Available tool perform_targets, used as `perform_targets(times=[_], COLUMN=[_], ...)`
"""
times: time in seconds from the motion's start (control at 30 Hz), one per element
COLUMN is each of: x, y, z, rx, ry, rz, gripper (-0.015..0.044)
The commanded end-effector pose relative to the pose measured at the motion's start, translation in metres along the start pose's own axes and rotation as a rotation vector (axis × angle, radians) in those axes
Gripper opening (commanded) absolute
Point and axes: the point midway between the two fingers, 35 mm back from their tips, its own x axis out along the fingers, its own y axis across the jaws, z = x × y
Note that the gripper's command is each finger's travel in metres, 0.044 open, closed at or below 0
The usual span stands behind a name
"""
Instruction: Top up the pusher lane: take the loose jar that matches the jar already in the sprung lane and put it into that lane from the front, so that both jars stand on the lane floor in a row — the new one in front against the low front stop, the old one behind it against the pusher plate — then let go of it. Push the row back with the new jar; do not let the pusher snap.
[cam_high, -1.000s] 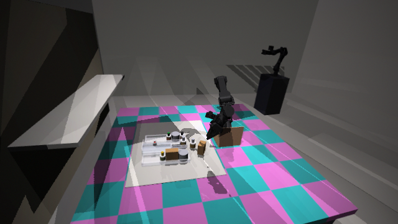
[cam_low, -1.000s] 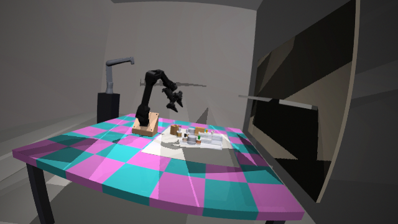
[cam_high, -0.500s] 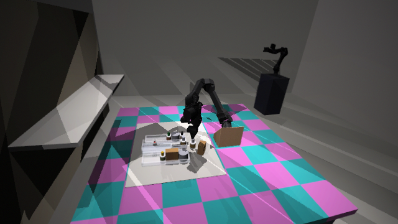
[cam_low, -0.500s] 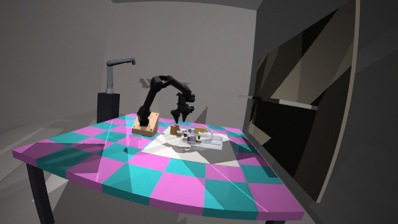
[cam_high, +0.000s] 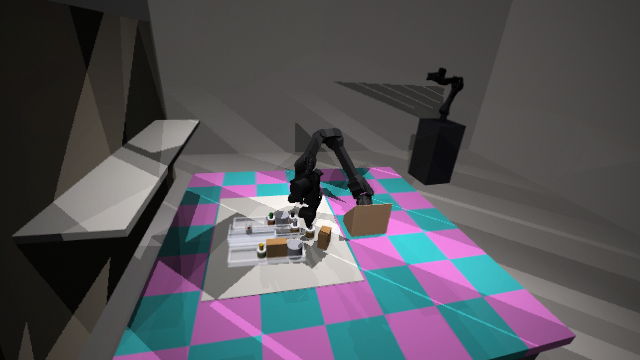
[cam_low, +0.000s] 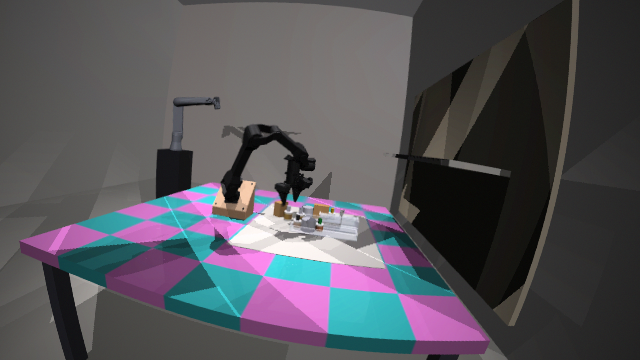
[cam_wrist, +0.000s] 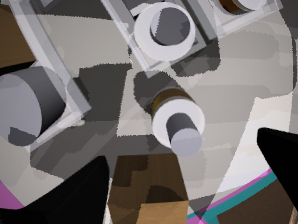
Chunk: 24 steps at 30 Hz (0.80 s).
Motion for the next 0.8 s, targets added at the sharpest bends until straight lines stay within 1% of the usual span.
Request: perform_targets(times=[0.0, 0.1, 0.27, 0.77], x=[0.008, 0.02, 0.023, 0.047], y=[-0.002, -0.002, -0.002, -0.002], z=[-0.001, -0.001, -0.001, 0.0], rx=[-0.008, -0.008, -0.008, -0.008], ry=[-0.001, -0.002, -0.002, -0.002], rz=[-0.008, -0.008, -0.009, -0.009], gripper=[0.044, 0.044, 0.044, 0.044])
